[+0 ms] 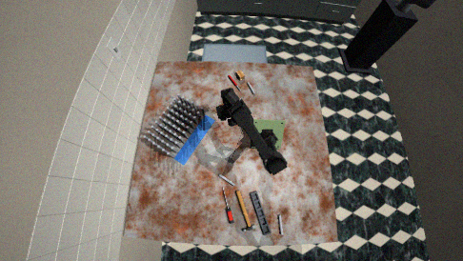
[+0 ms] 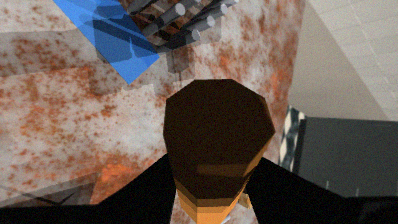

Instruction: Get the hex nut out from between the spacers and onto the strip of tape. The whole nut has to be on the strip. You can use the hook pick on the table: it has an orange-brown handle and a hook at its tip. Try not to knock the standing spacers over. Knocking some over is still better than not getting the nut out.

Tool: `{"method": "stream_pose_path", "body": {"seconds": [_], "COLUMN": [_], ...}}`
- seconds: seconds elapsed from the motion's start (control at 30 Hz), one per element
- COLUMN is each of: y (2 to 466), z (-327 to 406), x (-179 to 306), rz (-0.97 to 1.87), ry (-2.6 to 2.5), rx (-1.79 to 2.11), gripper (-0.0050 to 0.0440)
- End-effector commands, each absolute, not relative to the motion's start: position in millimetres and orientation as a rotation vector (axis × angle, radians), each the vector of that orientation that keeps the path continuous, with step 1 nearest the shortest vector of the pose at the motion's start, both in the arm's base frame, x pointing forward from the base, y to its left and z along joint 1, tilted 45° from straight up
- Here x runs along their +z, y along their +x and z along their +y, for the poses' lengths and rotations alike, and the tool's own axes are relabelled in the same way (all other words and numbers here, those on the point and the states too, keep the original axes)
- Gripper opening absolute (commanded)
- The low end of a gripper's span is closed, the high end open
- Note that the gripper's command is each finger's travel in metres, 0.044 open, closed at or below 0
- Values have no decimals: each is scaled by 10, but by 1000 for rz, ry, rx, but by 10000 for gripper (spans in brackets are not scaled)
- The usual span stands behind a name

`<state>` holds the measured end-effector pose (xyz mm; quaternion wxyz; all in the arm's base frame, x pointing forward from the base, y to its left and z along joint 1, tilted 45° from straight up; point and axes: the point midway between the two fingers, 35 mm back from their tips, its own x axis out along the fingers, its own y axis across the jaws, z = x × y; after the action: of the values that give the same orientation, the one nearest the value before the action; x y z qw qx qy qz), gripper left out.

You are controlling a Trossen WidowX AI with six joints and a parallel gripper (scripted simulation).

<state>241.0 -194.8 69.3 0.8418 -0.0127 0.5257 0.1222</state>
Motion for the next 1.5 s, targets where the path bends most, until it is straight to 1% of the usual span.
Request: {"method": "stream_pose_path", "body": {"seconds": [0.0, 0.73, 1.47], "y": [2455, 2608, 2670], "z": [-1889, -1428, -898], "x": [801, 1033, 1263], "rz": [1072, 890, 573], "ry": [-140, -672, -1255], "rx": [314, 660, 988], "gripper": [-50, -50, -50]}}
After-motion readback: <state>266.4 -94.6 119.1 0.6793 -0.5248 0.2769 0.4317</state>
